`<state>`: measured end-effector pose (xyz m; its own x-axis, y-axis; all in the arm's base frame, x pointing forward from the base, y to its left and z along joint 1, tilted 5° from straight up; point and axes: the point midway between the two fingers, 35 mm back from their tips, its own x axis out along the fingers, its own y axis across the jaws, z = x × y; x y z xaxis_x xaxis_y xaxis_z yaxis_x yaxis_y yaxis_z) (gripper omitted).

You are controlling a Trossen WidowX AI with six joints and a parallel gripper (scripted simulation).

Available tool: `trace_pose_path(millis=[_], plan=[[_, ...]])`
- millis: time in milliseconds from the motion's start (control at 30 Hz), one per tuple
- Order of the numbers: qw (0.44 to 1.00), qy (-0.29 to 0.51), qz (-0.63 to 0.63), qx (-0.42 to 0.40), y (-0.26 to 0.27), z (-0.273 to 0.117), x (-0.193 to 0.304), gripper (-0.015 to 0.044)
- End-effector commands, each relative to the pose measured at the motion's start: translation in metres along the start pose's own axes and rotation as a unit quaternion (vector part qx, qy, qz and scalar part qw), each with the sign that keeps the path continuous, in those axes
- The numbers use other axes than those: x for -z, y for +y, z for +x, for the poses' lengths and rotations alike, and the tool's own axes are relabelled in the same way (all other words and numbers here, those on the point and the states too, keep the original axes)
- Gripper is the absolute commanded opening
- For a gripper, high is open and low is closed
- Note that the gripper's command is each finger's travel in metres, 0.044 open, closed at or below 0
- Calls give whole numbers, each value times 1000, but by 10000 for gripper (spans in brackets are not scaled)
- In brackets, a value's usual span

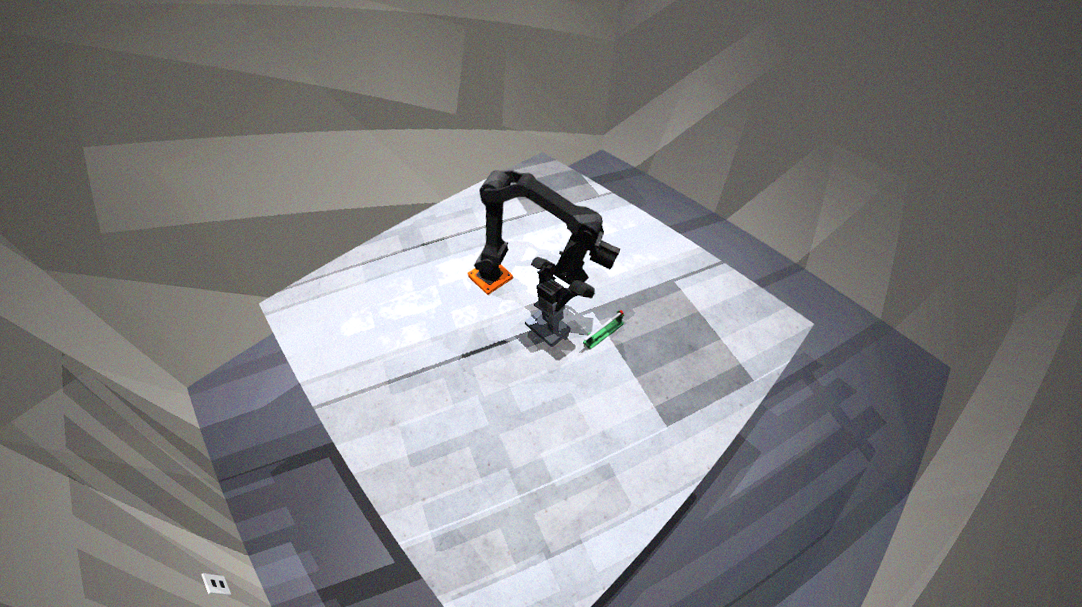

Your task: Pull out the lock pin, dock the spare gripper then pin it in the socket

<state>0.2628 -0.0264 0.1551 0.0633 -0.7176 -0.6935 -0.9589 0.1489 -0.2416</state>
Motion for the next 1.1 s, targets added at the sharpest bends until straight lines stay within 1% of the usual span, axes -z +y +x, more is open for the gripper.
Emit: trace_pose_path(millis=[0,533,1067], plan=[[1000,4,-1,3,-1,3,-1,0],[1000,3,-1,2,0,5,-4,0],[1000,3,-1,2,0,5,-4,420]])
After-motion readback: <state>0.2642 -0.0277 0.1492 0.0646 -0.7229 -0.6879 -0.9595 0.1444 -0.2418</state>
